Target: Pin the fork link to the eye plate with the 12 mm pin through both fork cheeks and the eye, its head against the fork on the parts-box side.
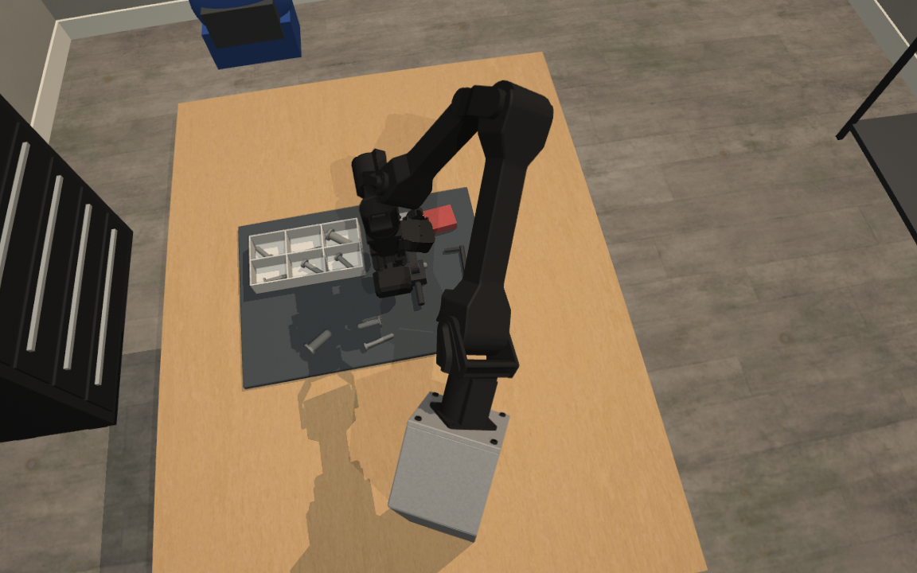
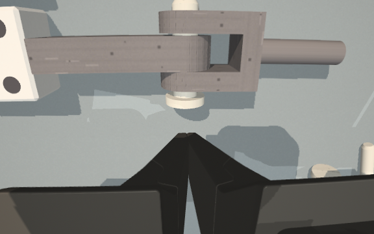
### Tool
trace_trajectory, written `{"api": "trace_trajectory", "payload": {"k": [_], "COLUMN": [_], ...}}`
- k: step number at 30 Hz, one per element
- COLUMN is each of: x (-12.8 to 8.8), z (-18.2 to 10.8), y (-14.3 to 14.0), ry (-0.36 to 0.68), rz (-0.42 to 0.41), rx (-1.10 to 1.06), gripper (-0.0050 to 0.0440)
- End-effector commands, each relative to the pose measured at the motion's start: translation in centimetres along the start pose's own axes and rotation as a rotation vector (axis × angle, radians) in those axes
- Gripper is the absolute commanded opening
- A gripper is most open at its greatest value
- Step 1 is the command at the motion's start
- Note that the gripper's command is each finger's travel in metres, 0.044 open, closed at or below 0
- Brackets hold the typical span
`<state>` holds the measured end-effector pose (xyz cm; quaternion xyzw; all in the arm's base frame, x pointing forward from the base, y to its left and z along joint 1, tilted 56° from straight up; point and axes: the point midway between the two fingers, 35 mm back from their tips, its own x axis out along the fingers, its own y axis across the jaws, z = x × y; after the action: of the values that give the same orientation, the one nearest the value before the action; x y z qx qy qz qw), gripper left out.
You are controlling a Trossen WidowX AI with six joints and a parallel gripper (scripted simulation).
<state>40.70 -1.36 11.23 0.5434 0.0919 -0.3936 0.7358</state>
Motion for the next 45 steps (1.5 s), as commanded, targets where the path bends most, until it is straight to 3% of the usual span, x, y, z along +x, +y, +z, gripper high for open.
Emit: {"api": "trace_trajectory", "payload": {"k": [1,18,45], "x": [0.4,1.9,2.1], "z": [0.1,0.2,0.2], "y": [0.4,0.4,0.3], "ry": [0.000,-0.001,-0.002], "rz": [0.008,0.007,0.007], "rx": [0.006,0.007,0.008], "gripper": [-0.0050,-0.0050,-0.0050]}}
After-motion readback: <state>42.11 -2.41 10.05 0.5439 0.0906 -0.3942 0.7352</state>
